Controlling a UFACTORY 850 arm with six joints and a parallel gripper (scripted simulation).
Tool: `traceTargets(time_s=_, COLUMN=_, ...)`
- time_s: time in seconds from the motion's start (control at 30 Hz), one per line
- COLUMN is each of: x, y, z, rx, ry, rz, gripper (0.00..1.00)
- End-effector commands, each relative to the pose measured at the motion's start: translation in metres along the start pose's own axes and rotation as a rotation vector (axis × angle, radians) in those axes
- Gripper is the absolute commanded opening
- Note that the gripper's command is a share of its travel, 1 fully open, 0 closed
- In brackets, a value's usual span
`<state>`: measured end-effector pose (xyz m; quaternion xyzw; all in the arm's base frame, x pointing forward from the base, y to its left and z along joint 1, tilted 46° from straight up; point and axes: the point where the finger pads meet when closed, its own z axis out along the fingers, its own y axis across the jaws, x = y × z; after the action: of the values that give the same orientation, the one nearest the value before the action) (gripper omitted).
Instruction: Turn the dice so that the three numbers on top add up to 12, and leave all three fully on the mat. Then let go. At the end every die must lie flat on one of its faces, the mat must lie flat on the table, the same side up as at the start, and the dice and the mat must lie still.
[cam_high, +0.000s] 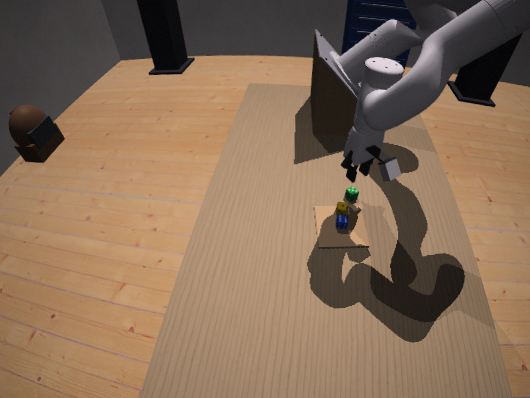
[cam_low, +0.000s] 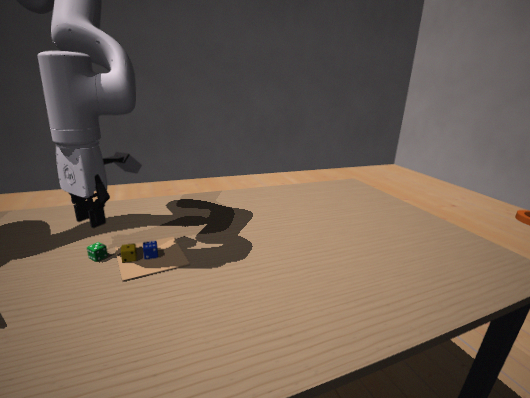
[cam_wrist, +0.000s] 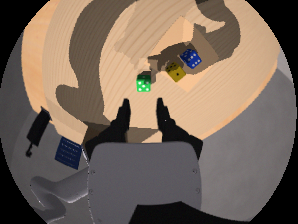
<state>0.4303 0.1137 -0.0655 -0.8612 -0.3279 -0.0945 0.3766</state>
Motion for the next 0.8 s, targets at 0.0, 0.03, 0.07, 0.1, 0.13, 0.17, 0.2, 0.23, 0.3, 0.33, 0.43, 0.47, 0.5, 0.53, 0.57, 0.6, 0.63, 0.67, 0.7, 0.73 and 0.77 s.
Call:
traceTargets(time_s=0.0, x=0.000, y=0.001, z=0.000, rx=-0.001, ry=0.001, rz=0.000, gripper=0.47)
traceTargets(time_s=0.03, x=0.001, y=0.001, z=0.000, rx=-0.001, ry=0.001, rz=0.000, gripper=0.47)
traceTargets(time_s=0.07, x=0.001, y=0.001, z=0.000, rx=-0.001, ry=0.001, rz=0.000, gripper=0.47)
traceTargets(time_s=0.1, x=0.001, y=0.001, z=0.000, rx=-0.001, ry=0.001, rz=0.000, gripper=0.47)
traceTargets(time_s=0.13, x=0.001, y=0.001, z=0.000, rx=-0.001, ry=0.001, rz=0.000, gripper=0.47)
traceTargets(time_s=0.17, x=0.001, y=0.001, z=0.001, rx=-0.001, ry=0.001, rz=0.000, gripper=0.47)
traceTargets(time_s=0.2, x=0.001, y=0.001, z=0.001, rx=-0.001, ry=0.001, rz=0.000, gripper=0.47)
traceTargets(time_s=0.23, x=0.001, y=0.001, z=0.002, rx=-0.001, ry=0.001, rz=0.000, gripper=0.47)
traceTargets(time_s=0.3, x=0.001, y=0.001, z=0.003, rx=-0.001, ry=0.001, rz=0.000, gripper=0.47)
traceTargets(time_s=0.33, x=0.001, y=0.001, z=0.004, rx=-0.001, ry=0.001, rz=0.000, gripper=0.47)
traceTargets(time_s=0.43, x=0.001, y=0.001, z=0.007, rx=-0.001, ry=0.001, rz=0.000, gripper=0.47)
traceTargets(time_s=0.47, x=0.001, y=0.001, z=0.008, rx=-0.001, ry=0.001, rz=0.000, gripper=0.47)
traceTargets(time_s=0.5, x=0.001, y=0.001, z=0.008, rx=-0.001, ry=0.001, rz=0.000, gripper=0.47)
traceTargets(time_s=0.53, x=0.001, y=0.001, z=0.008, rx=-0.001, ry=0.001, rz=0.000, gripper=0.47)
traceTargets(time_s=0.57, x=0.001, y=0.001, z=0.009, rx=-0.001, ry=0.001, rz=0.000, gripper=0.47)
traceTargets(time_s=0.6, x=0.001, y=0.001, z=0.010, rx=-0.001, ry=0.001, rz=0.000, gripper=0.47)
traceTargets(time_s=0.63, x=0.001, y=0.001, z=0.011, rx=-0.001, ry=0.001, rz=0.000, gripper=0.47)
traceTargets(time_s=0.67, x=0.001, y=0.001, z=0.013, rx=-0.001, ry=0.001, rz=0.000, gripper=0.47)
traceTargets(time_s=0.7, x=0.001, y=0.001, z=0.014, rx=-0.001, ry=0.001, rz=0.000, gripper=0.47)
traceTargets(time_s=0.73, x=0.001, y=0.001, z=0.016, rx=-0.001, ry=0.001, rz=0.000, gripper=0.47)
traceTargets(time_s=0.77, x=0.001, y=0.001, z=0.017, rx=-0.001, ry=0.001, rz=0.000, gripper=0.47)
